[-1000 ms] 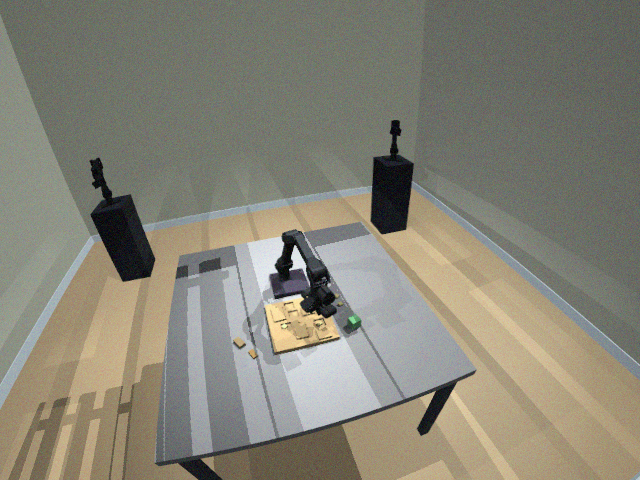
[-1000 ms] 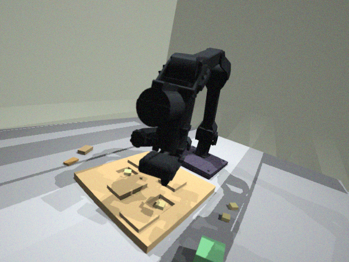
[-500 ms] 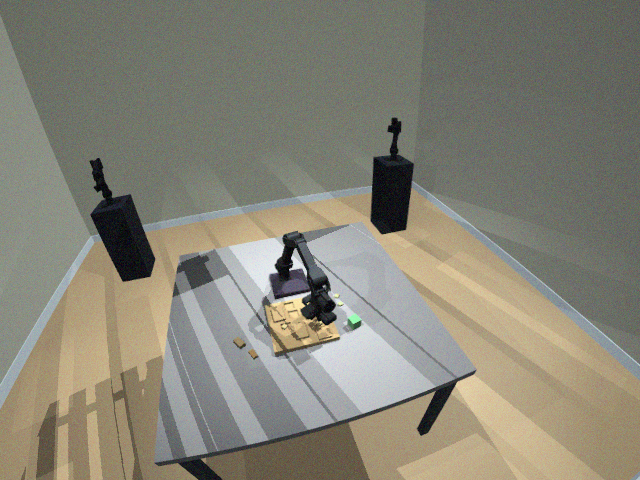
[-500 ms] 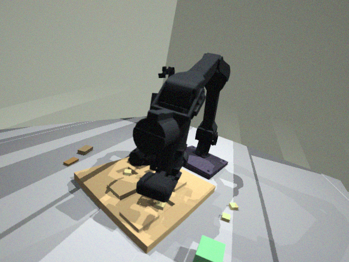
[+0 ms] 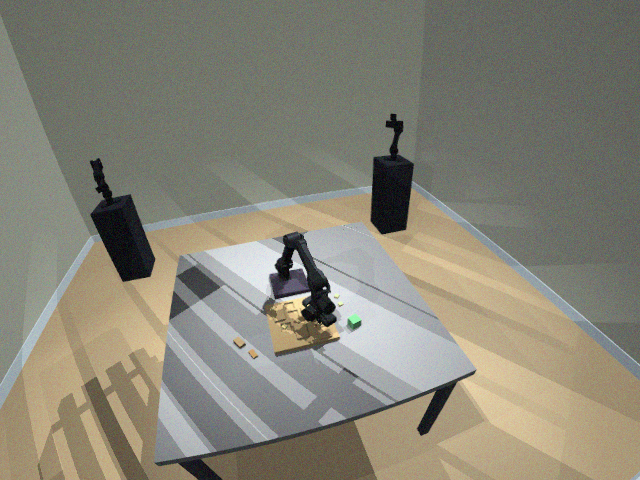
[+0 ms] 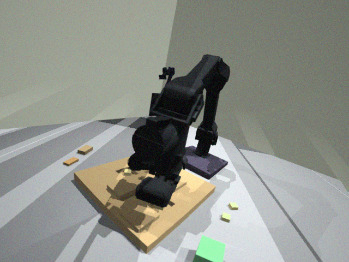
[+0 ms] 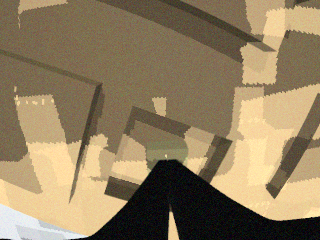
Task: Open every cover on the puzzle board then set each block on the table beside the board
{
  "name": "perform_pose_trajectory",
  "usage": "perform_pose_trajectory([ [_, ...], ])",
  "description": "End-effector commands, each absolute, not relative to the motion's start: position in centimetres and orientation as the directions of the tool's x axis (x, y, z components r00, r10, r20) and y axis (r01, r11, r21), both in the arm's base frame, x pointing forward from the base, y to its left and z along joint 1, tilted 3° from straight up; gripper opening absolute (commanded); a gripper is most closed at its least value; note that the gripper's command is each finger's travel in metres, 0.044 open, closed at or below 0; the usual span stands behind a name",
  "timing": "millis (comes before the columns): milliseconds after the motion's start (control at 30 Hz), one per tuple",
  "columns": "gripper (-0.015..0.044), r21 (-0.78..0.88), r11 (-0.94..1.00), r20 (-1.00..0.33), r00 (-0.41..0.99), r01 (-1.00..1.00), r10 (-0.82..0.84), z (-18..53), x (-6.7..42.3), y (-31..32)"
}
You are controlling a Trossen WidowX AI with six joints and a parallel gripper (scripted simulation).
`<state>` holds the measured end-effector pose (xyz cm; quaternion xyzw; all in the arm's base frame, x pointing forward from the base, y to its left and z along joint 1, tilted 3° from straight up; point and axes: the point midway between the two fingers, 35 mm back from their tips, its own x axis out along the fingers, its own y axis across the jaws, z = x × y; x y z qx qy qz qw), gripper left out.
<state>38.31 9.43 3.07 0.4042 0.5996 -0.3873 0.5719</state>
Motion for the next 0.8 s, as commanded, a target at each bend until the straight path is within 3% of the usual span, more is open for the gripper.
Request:
perform_pose_trajectory([
  [0,0.0000,-0.002,0.367,-0.999,-0.017,0.930,0.038,3.0,38.4,9.4],
  [333,0.0000,-0.002,0.367,-0.999,-0.017,0.930,0.038,4.1,38.3,9.4],
  [533,0.0144,-0.005,0.371,-0.999,-0.022,0.929,0.040,5.7,38.4,9.4],
  [767,0.0144,-0.002,0.368,-0.999,-0.017,0.930,0.038,9.0,38.5,9.2],
])
